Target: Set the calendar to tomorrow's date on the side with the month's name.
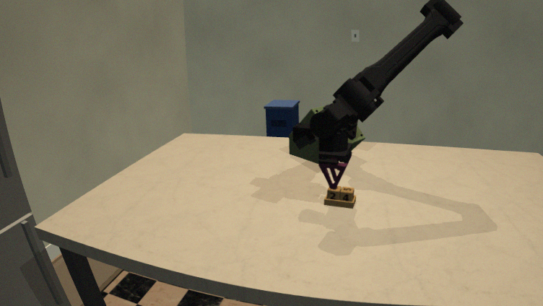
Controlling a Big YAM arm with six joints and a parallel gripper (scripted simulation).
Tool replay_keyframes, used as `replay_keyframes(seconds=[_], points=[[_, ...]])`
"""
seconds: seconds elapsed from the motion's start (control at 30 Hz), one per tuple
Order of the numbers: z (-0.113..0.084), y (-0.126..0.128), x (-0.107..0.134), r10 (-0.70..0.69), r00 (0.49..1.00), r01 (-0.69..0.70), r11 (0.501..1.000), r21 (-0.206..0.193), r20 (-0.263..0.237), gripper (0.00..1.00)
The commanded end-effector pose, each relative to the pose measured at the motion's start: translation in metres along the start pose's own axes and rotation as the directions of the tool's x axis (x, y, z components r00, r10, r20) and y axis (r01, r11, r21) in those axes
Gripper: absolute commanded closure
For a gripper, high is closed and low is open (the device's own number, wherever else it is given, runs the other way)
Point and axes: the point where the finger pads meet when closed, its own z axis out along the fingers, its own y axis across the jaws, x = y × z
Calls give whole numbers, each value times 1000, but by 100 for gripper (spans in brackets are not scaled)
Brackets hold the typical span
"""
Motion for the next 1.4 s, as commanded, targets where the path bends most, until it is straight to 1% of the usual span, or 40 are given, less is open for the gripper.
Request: replay_keyframes(seconds=[0.0,0.7,1.07,1.1,1.37], points=[[2,0,-3,13,1000,-13,1000,-2,7,53],[2,0,-3,13,1000,-13,1000,-2,7,53],[-1,-1,-6,14,1000,-14,1000,-10,10,53],[-4,6,-6,5,1000,-5,1000,-21,12,53],[-4,6,-6,5,1000,-5,1000,-21,12,53]])
